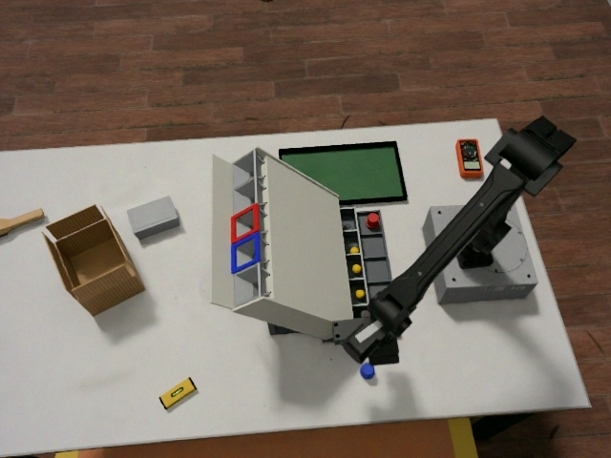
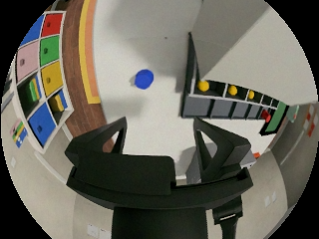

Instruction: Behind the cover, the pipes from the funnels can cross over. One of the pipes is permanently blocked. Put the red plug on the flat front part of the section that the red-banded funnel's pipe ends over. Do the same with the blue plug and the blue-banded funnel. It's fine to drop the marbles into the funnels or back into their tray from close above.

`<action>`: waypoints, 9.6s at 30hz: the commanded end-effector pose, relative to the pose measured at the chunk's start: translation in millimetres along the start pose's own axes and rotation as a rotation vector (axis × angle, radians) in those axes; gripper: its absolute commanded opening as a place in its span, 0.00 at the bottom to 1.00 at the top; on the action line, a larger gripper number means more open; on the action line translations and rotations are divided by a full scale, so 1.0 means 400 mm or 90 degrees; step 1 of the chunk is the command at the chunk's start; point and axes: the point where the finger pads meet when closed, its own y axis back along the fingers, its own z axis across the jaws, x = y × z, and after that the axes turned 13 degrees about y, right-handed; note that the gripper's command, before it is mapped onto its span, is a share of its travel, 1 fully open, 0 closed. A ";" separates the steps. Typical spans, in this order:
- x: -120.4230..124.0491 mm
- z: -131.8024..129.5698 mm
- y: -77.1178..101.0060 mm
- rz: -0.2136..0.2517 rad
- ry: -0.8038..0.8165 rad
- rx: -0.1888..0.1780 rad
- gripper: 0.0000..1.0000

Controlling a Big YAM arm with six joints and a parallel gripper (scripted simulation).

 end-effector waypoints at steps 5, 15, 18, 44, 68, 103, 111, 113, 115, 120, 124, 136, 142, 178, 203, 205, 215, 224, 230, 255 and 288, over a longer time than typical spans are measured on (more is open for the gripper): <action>-0.068 0.060 0.015 -0.025 -0.009 -0.007 0.87; -0.068 0.062 0.016 -0.010 -0.001 -0.004 0.87; -0.068 0.062 0.016 -0.007 0.000 -0.003 0.87; -0.069 0.062 0.015 -0.019 -0.010 -0.005 0.87; -0.068 0.063 0.014 -0.005 -0.012 0.001 0.87; -0.104 0.088 0.028 -0.030 -0.012 -0.009 0.87; -0.092 0.077 -0.084 -0.020 -0.013 -0.005 0.87; -0.089 0.074 -0.116 -0.017 -0.013 -0.004 0.87; -0.085 0.071 -0.148 -0.014 -0.014 -0.003 0.87; -0.079 0.065 -0.212 -0.007 -0.014 -0.001 0.87; -0.079 0.065 -0.212 -0.011 -0.015 -0.002 0.87; -0.079 0.065 -0.210 -0.025 -0.017 -0.010 0.87; -0.079 0.065 -0.211 -0.026 -0.015 -0.009 0.87; -0.078 0.065 -0.213 -0.030 -0.012 -0.009 0.87; -0.072 0.071 -0.211 -0.030 -0.012 -0.009 0.87; -0.071 0.072 -0.211 -0.030 -0.012 -0.009 0.87; -0.078 0.068 -0.251 -0.027 -0.014 -0.009 0.87; -0.081 0.065 -0.279 -0.027 -0.016 -0.010 0.87; -0.074 0.063 -0.289 -0.034 -0.015 -0.014 0.87; -0.060 0.064 -0.307 -0.053 -0.016 -0.025 0.87; -0.081 0.061 -0.283 -0.063 -0.018 -0.030 0.00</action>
